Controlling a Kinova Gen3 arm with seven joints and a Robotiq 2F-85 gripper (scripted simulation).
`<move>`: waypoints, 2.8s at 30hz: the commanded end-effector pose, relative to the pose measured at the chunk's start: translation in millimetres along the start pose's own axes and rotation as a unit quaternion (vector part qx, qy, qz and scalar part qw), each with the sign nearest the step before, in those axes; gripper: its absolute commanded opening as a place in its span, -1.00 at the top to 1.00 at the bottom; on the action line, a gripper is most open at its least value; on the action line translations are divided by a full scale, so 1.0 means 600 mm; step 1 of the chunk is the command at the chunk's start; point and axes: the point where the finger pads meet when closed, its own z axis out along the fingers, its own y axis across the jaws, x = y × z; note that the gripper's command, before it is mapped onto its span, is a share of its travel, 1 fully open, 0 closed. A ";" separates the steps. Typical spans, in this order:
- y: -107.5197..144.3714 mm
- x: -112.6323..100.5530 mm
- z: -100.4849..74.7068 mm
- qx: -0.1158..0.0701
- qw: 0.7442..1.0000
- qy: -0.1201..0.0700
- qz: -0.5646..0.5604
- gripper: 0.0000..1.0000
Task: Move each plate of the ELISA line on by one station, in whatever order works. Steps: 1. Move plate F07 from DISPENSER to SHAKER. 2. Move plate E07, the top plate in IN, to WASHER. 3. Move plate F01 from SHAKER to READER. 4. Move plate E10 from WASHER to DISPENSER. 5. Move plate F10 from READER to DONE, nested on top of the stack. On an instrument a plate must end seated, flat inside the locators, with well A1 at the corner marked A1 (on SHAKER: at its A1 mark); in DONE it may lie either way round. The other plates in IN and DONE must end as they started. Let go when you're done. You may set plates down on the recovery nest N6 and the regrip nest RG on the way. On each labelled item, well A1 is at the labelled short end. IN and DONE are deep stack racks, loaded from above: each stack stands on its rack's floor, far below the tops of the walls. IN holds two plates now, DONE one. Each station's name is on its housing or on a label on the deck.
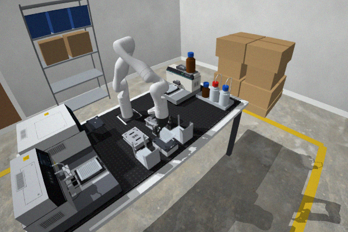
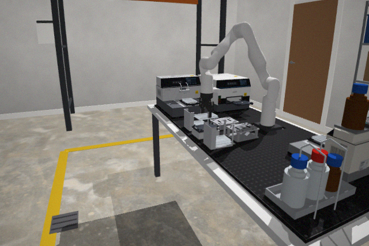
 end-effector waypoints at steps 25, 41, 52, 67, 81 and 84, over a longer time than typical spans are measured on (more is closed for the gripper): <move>0.000 -0.001 -0.054 0.000 1.000 -0.001 0.000 -0.88; 0.000 -0.001 -0.085 0.000 1.000 -0.001 0.000 -0.88; 0.000 -0.001 -0.105 0.000 1.000 -0.001 0.000 -0.88; 0.000 -0.001 -0.138 0.000 1.000 -0.001 0.000 -0.88; -0.010 0.013 -0.143 0.000 1.000 -0.001 0.001 -0.88; -0.019 0.026 -0.143 0.000 1.000 -0.001 0.001 -0.88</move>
